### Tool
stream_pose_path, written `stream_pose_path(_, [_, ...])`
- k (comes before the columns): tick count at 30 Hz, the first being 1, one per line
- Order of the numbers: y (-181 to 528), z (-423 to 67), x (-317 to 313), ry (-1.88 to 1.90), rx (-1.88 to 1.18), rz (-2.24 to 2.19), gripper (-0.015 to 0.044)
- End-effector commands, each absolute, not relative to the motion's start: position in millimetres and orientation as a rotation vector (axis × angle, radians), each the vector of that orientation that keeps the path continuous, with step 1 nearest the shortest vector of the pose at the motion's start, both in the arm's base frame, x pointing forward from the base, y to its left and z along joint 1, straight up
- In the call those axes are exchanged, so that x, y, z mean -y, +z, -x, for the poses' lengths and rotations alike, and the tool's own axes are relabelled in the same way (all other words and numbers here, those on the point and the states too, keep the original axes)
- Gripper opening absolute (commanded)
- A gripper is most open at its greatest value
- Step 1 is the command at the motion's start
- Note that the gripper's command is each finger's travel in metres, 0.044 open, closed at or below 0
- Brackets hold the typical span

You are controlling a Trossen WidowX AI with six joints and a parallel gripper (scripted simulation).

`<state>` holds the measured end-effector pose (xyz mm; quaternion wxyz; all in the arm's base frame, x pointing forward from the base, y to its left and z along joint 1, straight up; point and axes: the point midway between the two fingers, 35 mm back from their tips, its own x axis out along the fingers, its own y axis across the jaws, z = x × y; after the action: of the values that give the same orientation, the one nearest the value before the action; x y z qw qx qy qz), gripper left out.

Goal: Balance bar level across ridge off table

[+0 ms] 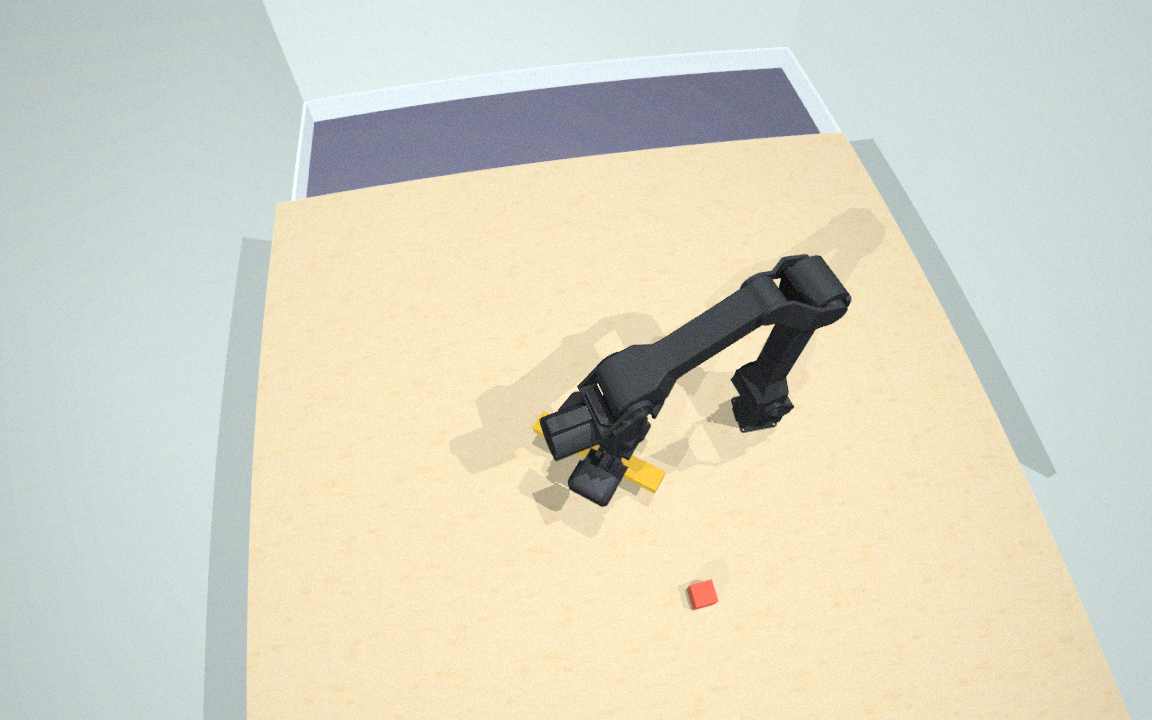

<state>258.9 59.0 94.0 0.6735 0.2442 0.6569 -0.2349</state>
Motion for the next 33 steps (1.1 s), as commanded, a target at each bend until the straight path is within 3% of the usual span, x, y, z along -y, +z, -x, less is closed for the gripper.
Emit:
stream_pose_path(1, [93.4,-259.0,-59.2,-0.530,-1.479,-0.553,0.0000])
stream_pose_path(33, [90.7,-258.4,-59.2,-0.530,-1.479,-0.553,0.0000])
